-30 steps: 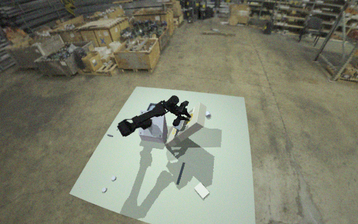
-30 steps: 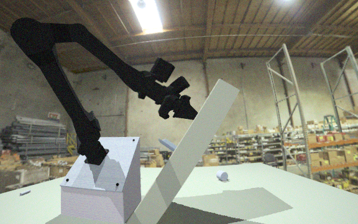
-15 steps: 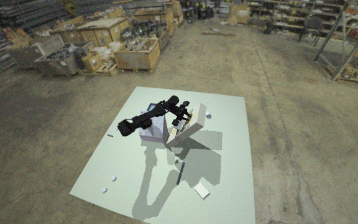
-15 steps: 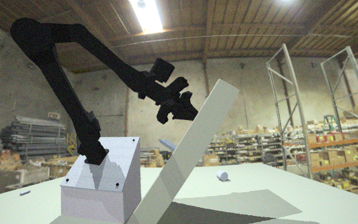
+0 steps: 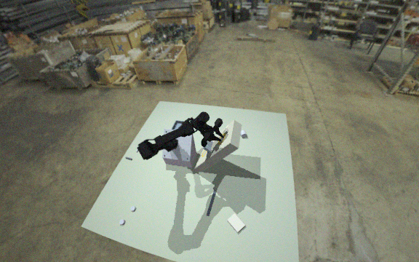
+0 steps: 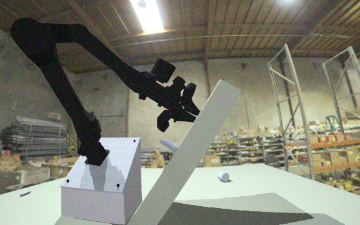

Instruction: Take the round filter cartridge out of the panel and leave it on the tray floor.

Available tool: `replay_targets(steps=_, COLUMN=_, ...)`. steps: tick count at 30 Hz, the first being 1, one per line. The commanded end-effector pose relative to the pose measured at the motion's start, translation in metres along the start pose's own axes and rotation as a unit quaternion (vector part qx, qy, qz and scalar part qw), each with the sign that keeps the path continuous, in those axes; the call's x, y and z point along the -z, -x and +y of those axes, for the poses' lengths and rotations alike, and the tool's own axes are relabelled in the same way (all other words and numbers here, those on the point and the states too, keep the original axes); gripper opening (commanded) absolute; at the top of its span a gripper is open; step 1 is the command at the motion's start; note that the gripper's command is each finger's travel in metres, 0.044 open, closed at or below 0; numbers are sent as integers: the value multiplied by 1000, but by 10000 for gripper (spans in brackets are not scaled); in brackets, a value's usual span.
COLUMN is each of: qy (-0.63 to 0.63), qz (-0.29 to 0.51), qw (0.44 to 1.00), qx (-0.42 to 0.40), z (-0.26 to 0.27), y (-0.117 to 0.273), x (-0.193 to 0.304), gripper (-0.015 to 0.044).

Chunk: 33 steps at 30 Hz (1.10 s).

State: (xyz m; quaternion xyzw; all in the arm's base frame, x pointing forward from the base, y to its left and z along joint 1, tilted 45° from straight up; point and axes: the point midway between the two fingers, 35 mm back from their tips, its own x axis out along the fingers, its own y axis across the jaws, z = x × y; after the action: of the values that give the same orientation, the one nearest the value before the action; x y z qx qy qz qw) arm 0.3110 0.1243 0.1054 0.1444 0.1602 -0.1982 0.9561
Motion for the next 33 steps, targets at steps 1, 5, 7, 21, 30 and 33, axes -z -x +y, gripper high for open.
replay_targets(steps=1, qy=-89, qz=5, qw=996, qx=0, z=1, y=-5, x=0, gripper=0)
replay_targets(steps=5, qy=-158, qz=5, qw=987, qx=0, z=1, y=-5, x=0, gripper=0)
replay_targets(steps=7, qy=-192, qz=5, qw=981, qx=0, z=1, y=-5, x=0, gripper=0)
replay_targets(steps=21, qy=-424, qz=5, qw=906, qx=2, z=1, y=-4, x=0, gripper=0)
replay_targets(steps=30, qy=-557, qz=4, qw=830, qx=2, z=1, y=-3, x=0, gripper=0)
replay_targets(steps=33, qy=-540, qz=4, qw=841, qx=2, z=1, y=-4, x=0, gripper=0)
